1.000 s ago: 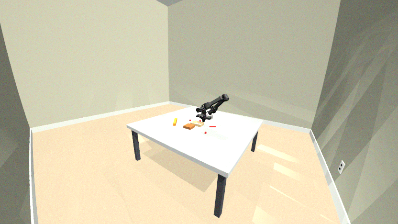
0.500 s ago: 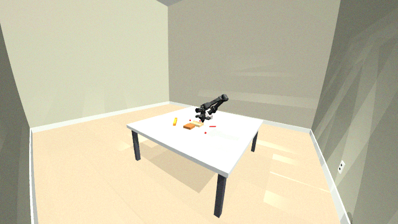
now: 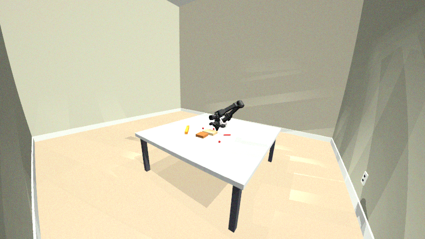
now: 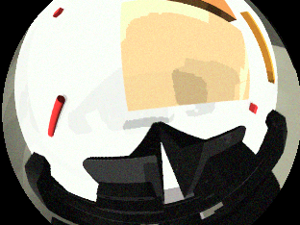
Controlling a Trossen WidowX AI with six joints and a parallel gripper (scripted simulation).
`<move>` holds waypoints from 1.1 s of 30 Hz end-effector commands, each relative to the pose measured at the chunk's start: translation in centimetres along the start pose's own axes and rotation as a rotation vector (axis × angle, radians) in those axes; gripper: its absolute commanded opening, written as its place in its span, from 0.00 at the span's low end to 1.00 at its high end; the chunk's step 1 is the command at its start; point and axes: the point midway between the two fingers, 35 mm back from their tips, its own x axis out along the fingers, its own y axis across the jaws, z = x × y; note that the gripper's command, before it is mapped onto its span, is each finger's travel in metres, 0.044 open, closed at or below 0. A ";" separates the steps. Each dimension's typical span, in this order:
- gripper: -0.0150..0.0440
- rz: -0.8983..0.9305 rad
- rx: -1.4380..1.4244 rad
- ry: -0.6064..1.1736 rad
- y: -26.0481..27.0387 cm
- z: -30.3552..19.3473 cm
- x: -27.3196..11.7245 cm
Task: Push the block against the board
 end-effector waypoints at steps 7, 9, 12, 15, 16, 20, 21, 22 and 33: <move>0.25 -0.002 -0.006 -0.002 0.0 -1.7 0.0; 0.25 -0.002 -0.006 -0.002 0.0 -2.0 0.1; 0.25 -0.002 -0.006 -0.002 0.0 -2.5 0.1; 0.25 -0.002 -0.005 -0.001 0.0 -3.0 0.1; 0.25 -0.002 -0.005 -0.001 0.0 -3.2 0.2; 0.25 -0.003 0.000 -0.001 -0.1 -2.6 -1.8; 0.25 -0.005 -0.002 -0.001 -0.1 -2.6 -3.3; 0.25 -0.005 -0.004 -0.001 -0.1 -2.7 -4.4; 0.25 -0.004 -0.085 -0.008 0.1 -2.0 -5.0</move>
